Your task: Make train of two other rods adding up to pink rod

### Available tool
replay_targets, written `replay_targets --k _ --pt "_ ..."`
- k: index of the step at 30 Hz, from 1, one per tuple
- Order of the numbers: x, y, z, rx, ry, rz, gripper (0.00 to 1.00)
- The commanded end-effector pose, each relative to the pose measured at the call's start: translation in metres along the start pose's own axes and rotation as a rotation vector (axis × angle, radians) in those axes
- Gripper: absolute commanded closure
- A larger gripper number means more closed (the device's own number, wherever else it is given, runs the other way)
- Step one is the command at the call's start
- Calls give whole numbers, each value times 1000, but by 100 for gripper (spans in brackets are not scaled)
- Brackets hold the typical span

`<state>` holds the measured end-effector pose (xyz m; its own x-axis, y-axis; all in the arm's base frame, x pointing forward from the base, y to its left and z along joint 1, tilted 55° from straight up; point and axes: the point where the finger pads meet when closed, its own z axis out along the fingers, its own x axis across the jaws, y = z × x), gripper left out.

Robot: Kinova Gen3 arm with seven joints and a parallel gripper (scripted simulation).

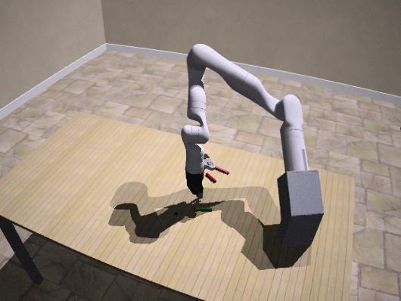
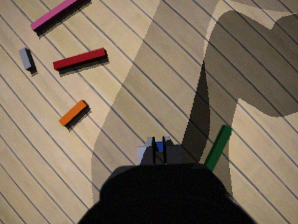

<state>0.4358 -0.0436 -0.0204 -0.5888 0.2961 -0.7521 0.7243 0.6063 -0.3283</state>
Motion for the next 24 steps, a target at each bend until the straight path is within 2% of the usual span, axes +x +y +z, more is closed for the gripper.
replay_targets --k 1,24 --pt "0 1 -1 -2 0 0 76" --pt "0 1 5 -2 0 0 76"
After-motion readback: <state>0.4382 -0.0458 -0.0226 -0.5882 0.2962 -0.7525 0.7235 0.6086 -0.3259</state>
